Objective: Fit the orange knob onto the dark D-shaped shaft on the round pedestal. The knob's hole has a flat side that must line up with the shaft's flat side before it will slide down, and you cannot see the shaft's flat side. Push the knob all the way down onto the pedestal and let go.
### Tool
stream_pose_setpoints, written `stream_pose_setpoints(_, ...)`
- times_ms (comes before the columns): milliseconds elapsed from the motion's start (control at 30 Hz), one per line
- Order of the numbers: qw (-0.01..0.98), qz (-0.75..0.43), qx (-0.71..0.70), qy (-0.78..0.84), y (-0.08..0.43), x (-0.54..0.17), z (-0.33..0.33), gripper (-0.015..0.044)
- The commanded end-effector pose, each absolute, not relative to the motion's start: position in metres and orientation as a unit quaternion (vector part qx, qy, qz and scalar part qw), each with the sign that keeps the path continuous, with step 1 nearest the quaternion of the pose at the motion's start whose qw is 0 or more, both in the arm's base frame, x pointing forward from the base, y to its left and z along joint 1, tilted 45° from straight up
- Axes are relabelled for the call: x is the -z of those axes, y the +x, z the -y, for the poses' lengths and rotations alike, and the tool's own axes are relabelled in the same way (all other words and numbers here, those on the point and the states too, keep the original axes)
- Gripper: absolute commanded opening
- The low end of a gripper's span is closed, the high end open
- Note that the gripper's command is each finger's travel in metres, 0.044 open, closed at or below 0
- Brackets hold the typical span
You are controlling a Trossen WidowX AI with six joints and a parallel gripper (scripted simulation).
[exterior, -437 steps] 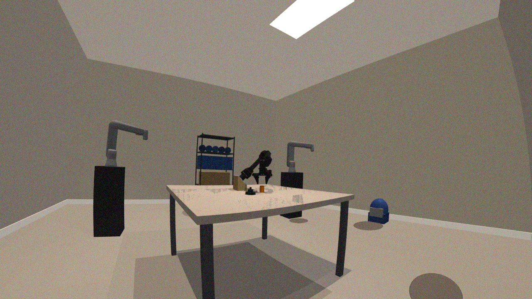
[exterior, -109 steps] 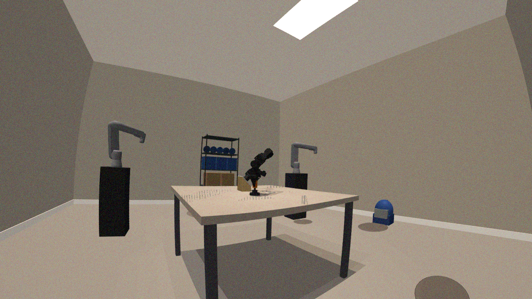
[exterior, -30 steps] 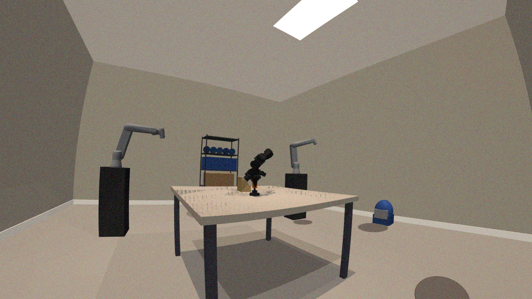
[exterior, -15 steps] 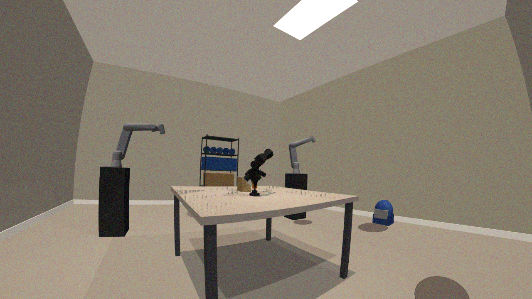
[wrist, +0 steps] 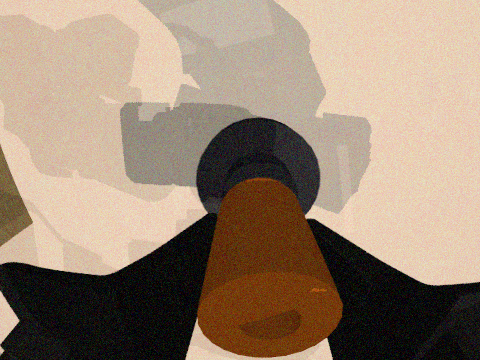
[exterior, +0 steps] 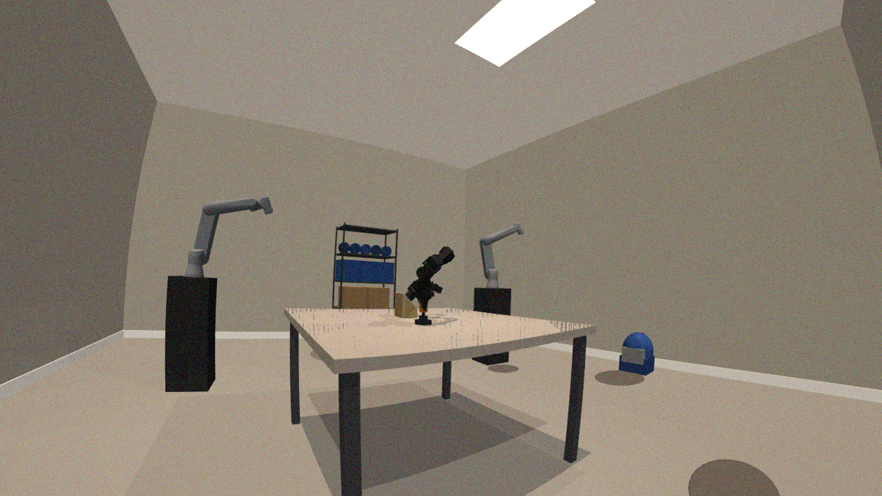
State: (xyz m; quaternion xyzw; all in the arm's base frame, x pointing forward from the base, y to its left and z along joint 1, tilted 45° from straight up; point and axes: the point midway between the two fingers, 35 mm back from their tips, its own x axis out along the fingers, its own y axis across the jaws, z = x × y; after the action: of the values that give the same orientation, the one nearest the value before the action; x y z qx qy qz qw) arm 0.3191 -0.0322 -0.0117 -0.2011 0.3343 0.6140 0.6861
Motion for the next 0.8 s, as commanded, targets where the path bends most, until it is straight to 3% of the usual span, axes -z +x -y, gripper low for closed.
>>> stream_pose_setpoints(0,0.686,-0.333,-0.614,-0.204,0.3204,0.0098,0.0349,0.0000)
stream_pose_setpoints(267,0.661,-0.267,-0.646,-0.275,0.3219,0.0107,0.0342,0.0000)
stream_pose_setpoints(767,0.661,-0.267,-0.646,-0.274,0.3194,0.0123,0.0319,0.0000)
